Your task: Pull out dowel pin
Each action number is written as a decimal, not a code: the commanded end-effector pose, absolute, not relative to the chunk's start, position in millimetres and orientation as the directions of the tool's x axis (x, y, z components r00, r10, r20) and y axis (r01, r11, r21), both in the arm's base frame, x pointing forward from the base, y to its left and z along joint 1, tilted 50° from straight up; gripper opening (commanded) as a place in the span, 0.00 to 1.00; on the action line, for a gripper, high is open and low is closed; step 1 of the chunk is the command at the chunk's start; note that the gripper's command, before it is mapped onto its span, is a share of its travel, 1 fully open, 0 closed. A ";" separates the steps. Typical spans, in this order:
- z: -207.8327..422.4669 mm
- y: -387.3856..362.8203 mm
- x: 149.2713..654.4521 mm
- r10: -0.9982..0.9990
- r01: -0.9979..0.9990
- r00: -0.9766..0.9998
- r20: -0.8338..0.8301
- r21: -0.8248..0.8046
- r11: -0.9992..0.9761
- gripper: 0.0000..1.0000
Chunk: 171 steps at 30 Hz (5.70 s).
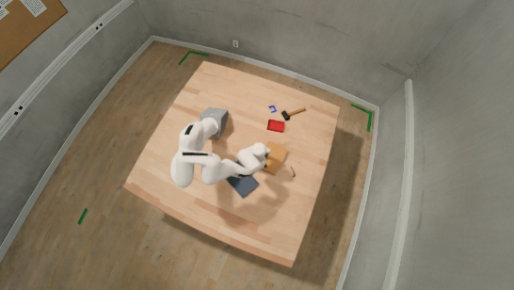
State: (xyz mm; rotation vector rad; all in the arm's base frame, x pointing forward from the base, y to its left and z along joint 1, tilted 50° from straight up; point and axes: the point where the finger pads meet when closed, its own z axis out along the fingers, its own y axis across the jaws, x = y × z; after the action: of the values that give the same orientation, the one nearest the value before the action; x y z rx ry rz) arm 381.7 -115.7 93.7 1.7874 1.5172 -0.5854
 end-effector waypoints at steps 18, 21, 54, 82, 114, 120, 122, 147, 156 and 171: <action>94.6 -115.1 383.0 0.652 0.972 0.210 -0.729 0.228 -0.058 0.46; 94.6 -115.1 383.0 0.652 0.972 0.210 -0.729 0.228 -0.058 0.47; 94.6 -115.1 383.0 0.652 0.972 0.210 -0.729 0.228 -0.058 0.50; 116.1 -90.0 379.5 0.652 0.972 0.210 -0.728 0.228 -0.058 0.50; 146.2 -54.6 374.6 0.652 0.972 0.210 -0.728 0.228 -0.058 0.50; 146.4 -54.5 374.6 0.652 0.972 0.210 -0.728 0.228 -0.058 0.50; 146.4 -54.5 374.6 0.652 0.972 0.210 -0.728 0.228 -0.058 0.50; 142.6 -49.5 377.1 0.644 0.946 0.305 -0.702 0.299 -0.123 0.50; 136.7 -41.8 380.6 0.619 0.890 0.443 -0.648 0.400 -0.218 0.50; 115.4 -15.7 390.4 0.437 0.564 0.819 -0.373 0.663 -0.492 0.50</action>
State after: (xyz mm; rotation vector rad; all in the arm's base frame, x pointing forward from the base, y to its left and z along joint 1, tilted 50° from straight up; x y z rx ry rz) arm 385.9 -26.1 122.8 2.1045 0.9514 -0.3000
